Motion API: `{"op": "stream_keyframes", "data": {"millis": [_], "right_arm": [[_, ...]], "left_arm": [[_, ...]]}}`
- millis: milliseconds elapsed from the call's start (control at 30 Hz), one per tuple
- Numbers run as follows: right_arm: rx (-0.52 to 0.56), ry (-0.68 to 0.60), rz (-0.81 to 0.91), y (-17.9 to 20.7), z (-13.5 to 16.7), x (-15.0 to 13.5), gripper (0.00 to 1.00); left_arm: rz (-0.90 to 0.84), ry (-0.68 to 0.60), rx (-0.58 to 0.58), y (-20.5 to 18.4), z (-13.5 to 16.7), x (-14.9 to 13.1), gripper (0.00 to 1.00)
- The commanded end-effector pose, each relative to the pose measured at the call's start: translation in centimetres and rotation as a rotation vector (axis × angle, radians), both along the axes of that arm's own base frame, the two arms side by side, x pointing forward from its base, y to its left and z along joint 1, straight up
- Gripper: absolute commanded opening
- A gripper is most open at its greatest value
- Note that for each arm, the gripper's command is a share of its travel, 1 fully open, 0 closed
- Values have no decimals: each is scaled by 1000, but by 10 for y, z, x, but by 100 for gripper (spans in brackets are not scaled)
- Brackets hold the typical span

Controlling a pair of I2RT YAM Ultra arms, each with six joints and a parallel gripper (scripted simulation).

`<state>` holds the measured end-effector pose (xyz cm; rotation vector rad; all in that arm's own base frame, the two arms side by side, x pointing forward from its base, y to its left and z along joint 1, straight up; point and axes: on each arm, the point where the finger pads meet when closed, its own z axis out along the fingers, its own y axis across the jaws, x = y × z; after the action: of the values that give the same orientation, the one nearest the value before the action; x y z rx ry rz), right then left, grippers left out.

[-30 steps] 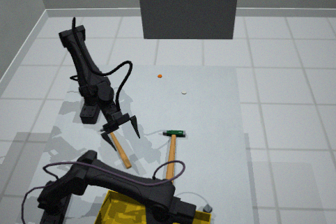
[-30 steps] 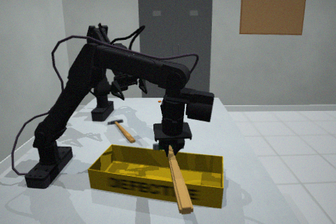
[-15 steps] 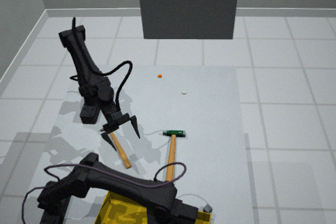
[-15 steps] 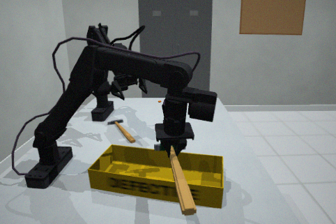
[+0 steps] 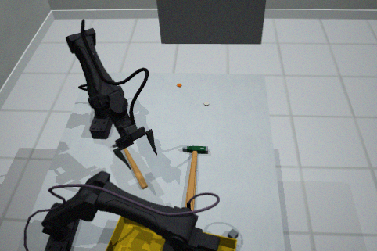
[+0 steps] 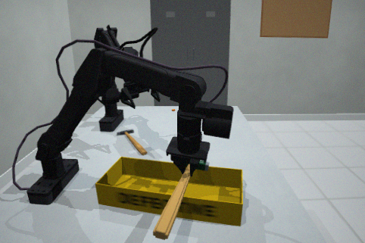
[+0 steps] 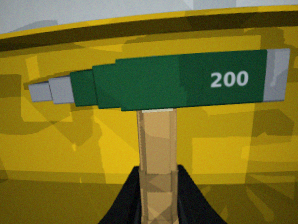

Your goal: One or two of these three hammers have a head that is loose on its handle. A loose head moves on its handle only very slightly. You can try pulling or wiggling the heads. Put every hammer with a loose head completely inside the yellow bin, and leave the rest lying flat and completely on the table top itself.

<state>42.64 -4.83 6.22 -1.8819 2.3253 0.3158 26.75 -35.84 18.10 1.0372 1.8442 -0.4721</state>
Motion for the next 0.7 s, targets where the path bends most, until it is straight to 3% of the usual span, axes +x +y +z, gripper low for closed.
{"op": "stream_keyframes", "data": {"millis": [0,233,300,667], "right_arm": [[-12,-105,-231,0,29,11,13],[-24,-103,-470,1,29,10,13],[-24,-103,-470,1,29,10,13],[-32,-99,-929,-1,29,7,13]], "left_arm": [[0,-37,-47,-3,21,1,100],[0,-37,-47,-3,21,1,100],[0,-37,-47,-3,21,1,100],[0,-37,-47,-3,21,1,100]]}}
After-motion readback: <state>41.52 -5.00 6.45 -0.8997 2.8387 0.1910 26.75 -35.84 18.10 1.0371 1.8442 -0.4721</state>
